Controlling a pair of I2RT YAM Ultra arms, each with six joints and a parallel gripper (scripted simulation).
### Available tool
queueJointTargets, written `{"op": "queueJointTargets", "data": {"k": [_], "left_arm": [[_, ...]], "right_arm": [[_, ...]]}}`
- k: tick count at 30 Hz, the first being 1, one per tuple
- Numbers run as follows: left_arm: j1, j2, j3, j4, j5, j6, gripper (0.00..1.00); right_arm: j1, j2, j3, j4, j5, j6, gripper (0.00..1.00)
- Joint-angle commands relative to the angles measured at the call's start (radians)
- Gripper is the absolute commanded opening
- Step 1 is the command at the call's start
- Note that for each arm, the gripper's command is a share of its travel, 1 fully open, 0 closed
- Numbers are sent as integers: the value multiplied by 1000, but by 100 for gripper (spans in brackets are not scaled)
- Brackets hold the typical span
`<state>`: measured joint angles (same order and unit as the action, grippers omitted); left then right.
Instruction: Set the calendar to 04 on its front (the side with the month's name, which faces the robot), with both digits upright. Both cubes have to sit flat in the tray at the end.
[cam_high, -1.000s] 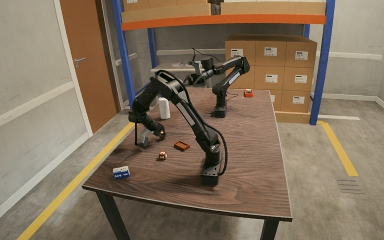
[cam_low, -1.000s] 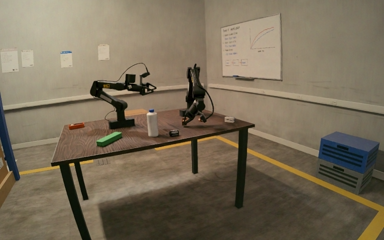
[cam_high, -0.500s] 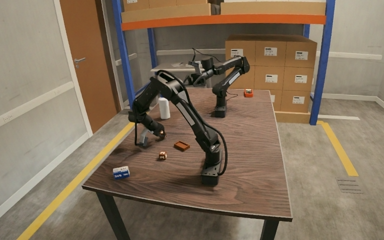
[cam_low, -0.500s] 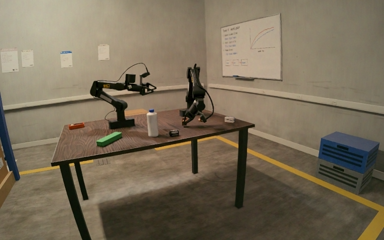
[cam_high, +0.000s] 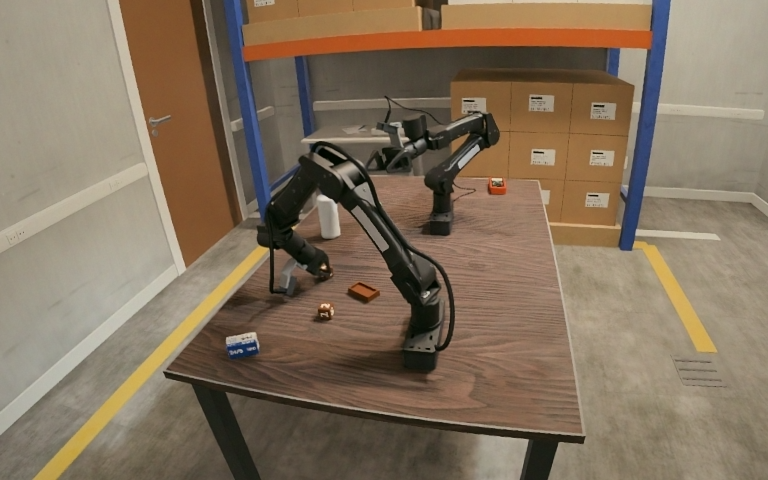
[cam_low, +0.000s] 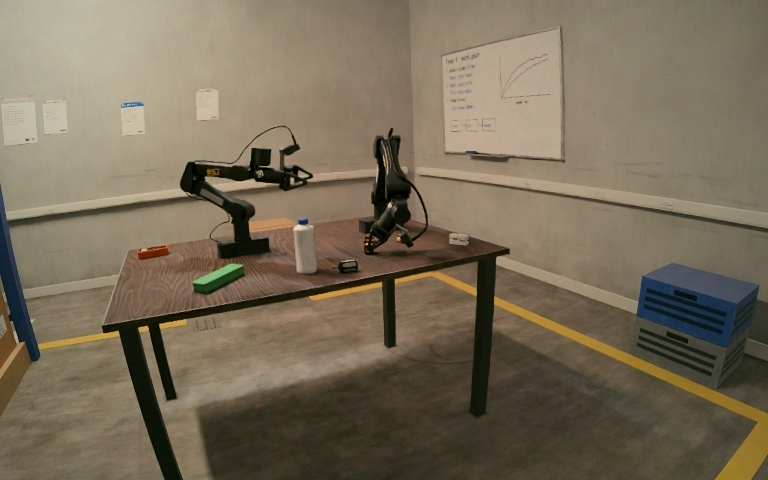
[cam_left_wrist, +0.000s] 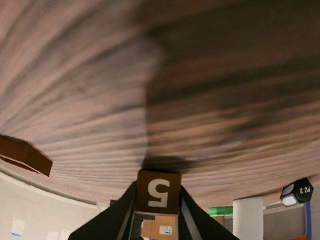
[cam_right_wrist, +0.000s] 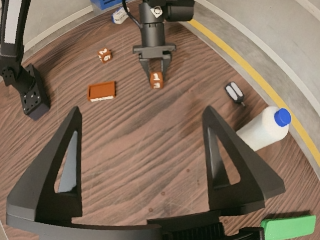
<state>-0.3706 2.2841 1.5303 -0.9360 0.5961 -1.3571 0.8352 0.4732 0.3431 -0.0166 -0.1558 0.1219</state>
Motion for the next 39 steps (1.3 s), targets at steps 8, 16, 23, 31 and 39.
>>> {"op": "queueJointTargets", "data": {"k": [8,16,23,31,39], "left_arm": [[5,-6,1,-3,20,7,54],[25,-67,-32,12,2,22,55],[46,-86,17,-55,-8,45,55],[70,-99,58,-123,-13,72,100],[101,-54,174,-271,-6,114,100]], "right_arm": [[-3,-14,8,9,-4,-4,100],[-3,-14,8,9,-4,-4,100],[-3,-14,8,9,-4,-4,100],[-3,-14,8,9,-4,-4,100],[-3,-14,8,9,-4,-4,100]]}}
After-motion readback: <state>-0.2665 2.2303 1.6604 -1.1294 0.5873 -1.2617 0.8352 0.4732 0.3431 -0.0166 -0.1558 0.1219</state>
